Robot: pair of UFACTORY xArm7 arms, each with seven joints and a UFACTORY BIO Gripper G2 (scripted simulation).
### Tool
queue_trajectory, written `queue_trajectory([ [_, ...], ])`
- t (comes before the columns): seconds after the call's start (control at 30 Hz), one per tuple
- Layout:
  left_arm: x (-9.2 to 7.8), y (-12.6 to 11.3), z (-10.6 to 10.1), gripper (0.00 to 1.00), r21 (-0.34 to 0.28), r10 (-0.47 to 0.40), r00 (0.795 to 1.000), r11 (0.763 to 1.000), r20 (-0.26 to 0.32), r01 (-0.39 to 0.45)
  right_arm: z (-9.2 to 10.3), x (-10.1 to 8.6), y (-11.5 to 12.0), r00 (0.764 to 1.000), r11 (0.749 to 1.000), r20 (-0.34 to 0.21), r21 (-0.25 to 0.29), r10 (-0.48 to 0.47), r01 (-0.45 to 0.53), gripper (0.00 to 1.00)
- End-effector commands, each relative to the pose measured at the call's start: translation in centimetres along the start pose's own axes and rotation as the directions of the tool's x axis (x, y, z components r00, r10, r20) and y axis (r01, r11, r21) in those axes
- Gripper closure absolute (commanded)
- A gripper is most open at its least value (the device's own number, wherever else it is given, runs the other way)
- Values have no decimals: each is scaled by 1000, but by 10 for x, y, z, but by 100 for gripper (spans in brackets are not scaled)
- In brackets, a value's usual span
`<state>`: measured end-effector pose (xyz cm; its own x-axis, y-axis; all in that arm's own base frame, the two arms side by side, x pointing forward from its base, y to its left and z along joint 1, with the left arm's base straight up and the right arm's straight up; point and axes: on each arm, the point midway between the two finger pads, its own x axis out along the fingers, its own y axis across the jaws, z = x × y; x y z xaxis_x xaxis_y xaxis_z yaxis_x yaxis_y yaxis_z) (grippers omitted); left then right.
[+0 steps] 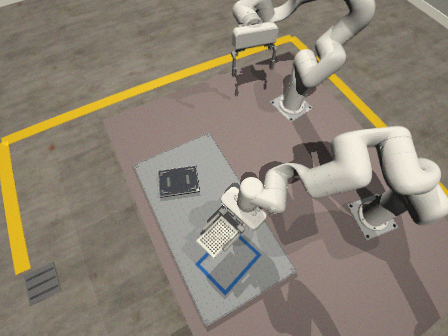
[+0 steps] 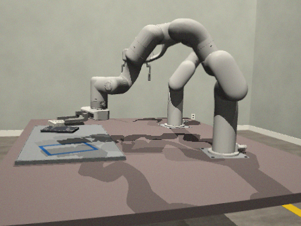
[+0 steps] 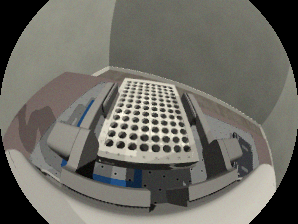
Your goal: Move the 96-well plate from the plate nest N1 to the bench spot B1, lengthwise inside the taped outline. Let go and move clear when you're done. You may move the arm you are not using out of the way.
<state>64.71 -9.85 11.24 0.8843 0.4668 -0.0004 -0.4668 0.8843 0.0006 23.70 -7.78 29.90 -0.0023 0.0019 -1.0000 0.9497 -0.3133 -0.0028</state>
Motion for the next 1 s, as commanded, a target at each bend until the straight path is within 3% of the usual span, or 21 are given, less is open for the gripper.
queue_trajectory([
  [0.0,4,13,2,100,-4,0,1000,1000,4,0,0,-1,1,1000,1000,1,0,3,-3,0],
  [0.67,18,72,0,100,-3,0,1000,1000,4,0,0,-1,1,1000,1000,1,0,3,-3,0],
  [0.97,18,75,0,100,-3,0,1000,1000,4,0,0,-1,1,1000,1000,1,0,3,-3,0],
])
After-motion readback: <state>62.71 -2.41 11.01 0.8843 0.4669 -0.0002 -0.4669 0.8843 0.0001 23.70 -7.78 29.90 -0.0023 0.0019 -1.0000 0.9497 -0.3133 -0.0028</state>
